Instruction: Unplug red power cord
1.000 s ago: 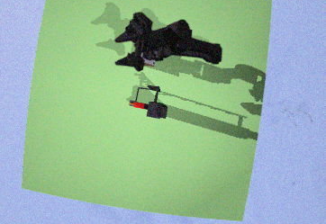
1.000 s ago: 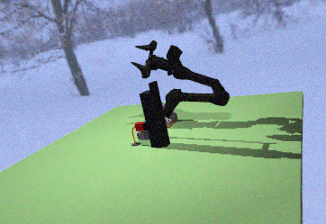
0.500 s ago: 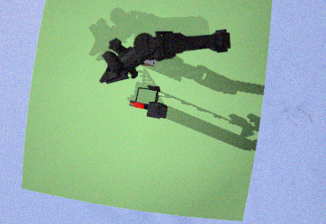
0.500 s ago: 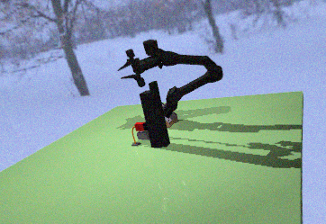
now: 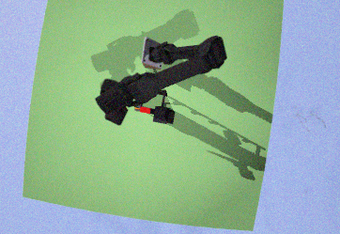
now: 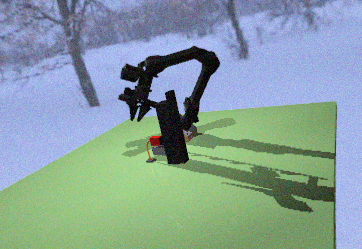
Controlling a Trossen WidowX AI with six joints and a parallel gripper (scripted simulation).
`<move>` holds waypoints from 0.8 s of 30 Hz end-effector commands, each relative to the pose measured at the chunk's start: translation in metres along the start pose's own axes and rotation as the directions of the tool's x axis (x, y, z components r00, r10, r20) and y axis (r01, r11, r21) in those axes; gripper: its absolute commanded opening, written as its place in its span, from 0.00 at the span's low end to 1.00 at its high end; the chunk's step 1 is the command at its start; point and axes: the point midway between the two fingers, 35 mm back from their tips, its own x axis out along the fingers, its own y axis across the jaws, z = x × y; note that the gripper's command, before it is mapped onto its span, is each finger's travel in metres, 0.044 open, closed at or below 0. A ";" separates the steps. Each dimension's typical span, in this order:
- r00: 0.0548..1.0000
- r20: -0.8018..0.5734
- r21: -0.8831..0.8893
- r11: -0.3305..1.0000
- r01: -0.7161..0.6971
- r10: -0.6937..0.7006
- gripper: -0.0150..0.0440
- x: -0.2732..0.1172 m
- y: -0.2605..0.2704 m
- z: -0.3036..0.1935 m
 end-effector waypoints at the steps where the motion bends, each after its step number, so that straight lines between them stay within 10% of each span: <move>1: 0.898 -0.177 -0.272 0.897 0.348 -0.402 0.53 0.054 -0.020 -0.038; 24: 0.877 -0.192 -0.299 0.878 0.375 -0.440 0.53 0.055 -0.024 -0.050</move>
